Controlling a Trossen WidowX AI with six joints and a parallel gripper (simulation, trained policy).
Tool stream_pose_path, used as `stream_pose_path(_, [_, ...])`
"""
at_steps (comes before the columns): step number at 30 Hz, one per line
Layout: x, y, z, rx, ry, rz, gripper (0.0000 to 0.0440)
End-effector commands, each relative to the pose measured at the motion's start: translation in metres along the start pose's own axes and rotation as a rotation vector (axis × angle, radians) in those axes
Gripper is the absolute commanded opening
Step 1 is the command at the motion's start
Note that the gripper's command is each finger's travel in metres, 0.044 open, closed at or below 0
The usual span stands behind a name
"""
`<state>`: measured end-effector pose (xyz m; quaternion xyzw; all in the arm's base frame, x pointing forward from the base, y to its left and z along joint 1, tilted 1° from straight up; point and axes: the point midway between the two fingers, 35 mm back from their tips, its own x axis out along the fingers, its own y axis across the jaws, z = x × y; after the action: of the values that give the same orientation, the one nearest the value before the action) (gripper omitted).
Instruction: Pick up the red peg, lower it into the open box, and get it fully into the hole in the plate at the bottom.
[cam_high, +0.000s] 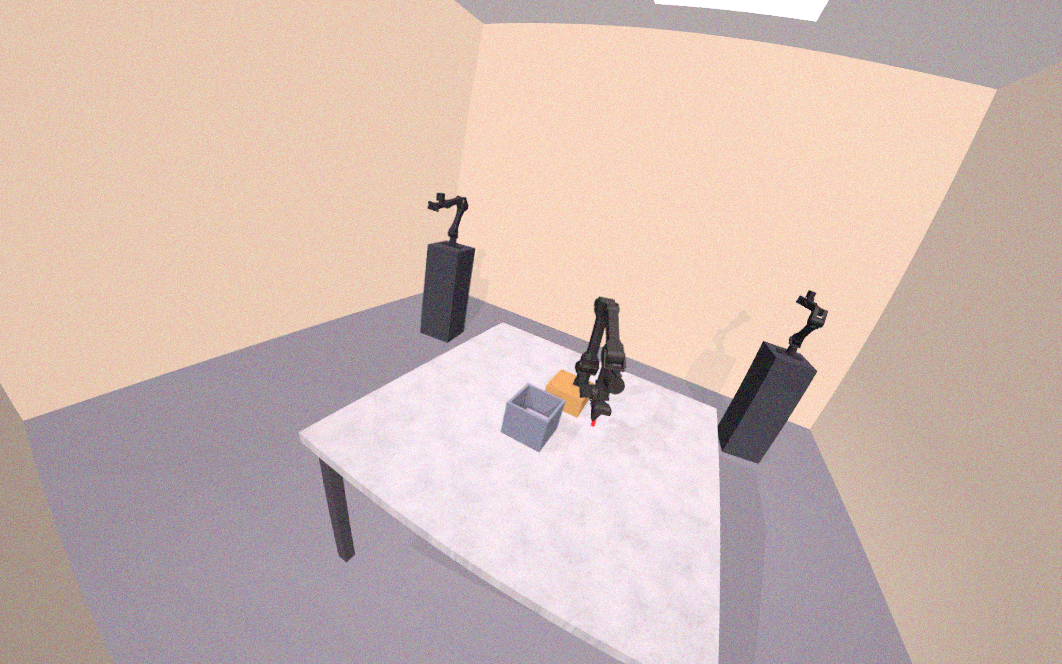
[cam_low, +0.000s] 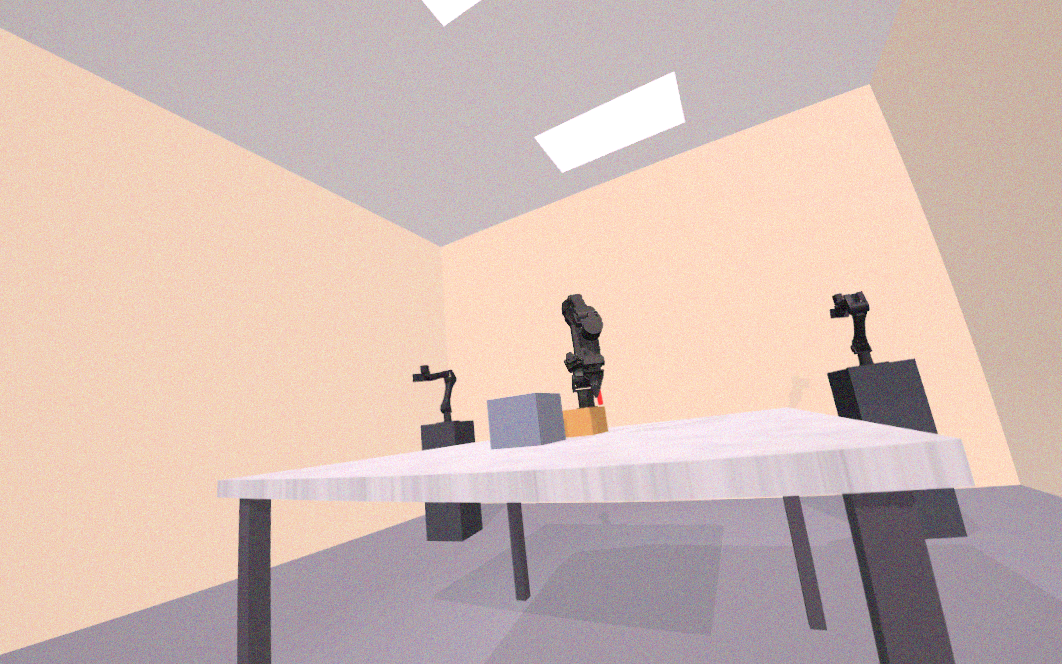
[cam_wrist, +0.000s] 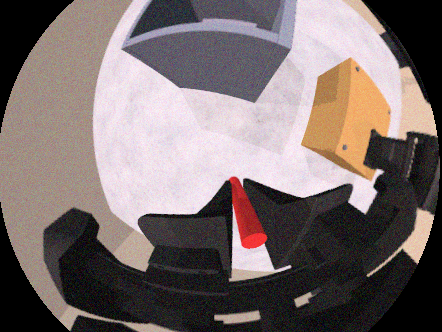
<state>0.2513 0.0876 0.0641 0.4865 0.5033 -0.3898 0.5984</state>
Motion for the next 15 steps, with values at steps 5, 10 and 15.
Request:
stream_pose_path(5, [-0.034, 0.018, 0.025, -0.004, -0.032, 0.053, 0.0000])
stream_pose_path(10, [-0.052, 0.022, 0.045, 0.000, -0.056, 0.055, 0.0000])
stream_pose_path(15, [-0.065, 0.023, 0.065, 0.008, -0.082, 0.047, 0.0000])
